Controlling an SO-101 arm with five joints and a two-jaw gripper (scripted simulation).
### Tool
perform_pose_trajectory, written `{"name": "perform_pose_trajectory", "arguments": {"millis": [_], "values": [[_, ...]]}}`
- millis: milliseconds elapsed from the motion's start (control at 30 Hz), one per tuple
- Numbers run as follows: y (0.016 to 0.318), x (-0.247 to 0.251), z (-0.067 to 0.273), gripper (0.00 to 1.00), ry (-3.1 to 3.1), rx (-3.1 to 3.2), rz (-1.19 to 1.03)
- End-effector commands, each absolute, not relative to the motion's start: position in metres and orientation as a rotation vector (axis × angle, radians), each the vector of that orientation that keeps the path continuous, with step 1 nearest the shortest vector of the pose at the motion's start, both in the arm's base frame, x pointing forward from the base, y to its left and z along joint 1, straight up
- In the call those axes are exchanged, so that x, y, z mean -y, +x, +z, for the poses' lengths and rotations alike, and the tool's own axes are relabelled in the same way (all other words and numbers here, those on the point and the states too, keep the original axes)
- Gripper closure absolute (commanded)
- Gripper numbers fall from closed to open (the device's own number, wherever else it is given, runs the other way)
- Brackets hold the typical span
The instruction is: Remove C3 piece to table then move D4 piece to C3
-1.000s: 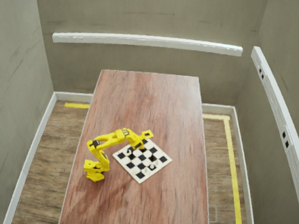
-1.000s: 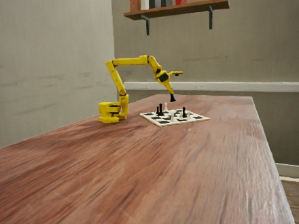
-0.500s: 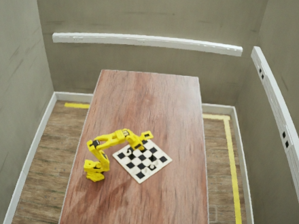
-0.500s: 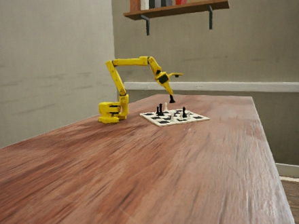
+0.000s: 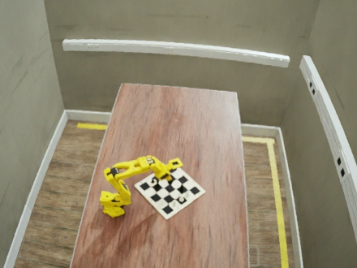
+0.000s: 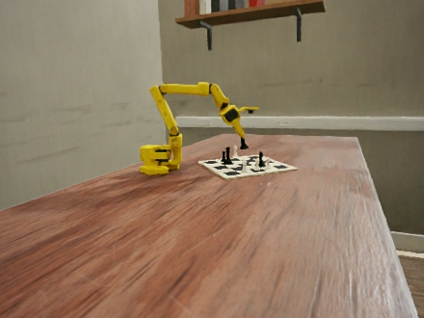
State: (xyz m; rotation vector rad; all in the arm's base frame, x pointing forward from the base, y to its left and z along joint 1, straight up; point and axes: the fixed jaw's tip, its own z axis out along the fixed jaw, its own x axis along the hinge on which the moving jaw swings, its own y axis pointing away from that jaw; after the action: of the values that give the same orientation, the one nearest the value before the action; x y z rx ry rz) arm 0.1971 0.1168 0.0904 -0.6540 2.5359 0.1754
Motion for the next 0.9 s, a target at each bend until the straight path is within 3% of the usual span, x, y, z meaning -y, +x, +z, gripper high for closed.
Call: {"name": "perform_pose_trajectory", "arguments": {"millis": [0, 867], "values": [[0.196, -0.118, 0.088, 1.00, -0.671, -2.517, 0.180], [0.197, -0.119, 0.054, 1.00, -0.671, -2.517, 0.180]]}}
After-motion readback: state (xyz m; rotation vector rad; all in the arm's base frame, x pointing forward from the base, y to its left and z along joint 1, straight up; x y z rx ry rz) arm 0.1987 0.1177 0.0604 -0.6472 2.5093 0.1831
